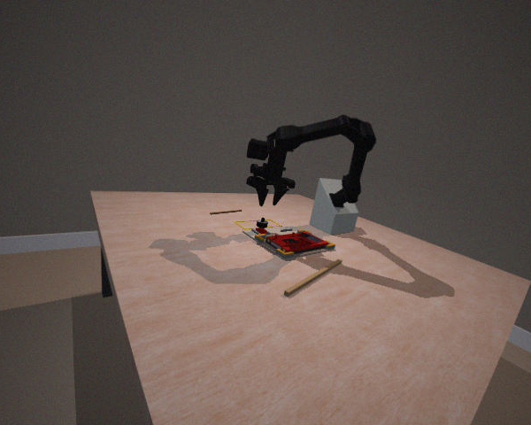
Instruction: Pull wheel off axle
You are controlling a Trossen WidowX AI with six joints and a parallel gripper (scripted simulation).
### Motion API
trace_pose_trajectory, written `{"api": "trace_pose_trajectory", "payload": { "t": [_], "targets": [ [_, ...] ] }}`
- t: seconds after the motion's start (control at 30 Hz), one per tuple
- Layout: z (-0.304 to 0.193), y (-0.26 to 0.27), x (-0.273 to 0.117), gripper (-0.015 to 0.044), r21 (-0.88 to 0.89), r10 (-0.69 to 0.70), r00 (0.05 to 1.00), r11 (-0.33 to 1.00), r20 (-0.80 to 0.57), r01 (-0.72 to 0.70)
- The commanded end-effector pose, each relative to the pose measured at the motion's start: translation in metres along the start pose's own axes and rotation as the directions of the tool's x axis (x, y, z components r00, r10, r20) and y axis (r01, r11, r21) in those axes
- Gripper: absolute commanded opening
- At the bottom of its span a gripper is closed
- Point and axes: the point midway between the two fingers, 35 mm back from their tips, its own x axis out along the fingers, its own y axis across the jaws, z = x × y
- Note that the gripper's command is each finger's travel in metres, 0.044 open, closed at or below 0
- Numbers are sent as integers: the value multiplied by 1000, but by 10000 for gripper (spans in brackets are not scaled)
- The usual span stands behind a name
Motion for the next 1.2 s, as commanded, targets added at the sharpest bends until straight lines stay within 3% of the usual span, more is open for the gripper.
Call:
{"api": "trace_pose_trajectory", "payload": {
  "t": [0.0,0.33,0.63,0.77,0.8,1.17],
  "targets": [
    [2,-3,0,300,75,12,999,997,-50,-8],
    [2,7,4,300,75,12,999,997,-49,-9],
    [0,9,69,300,75,13,999,997,-52,-9],
    [0,8,75,300,75,13,999,997,-53,-9],
    [-2,6,73,274,67,-4,999,998,-53,7],
    [-2,6,73,200,67,-4,999,998,-53,7]
  ]
}}
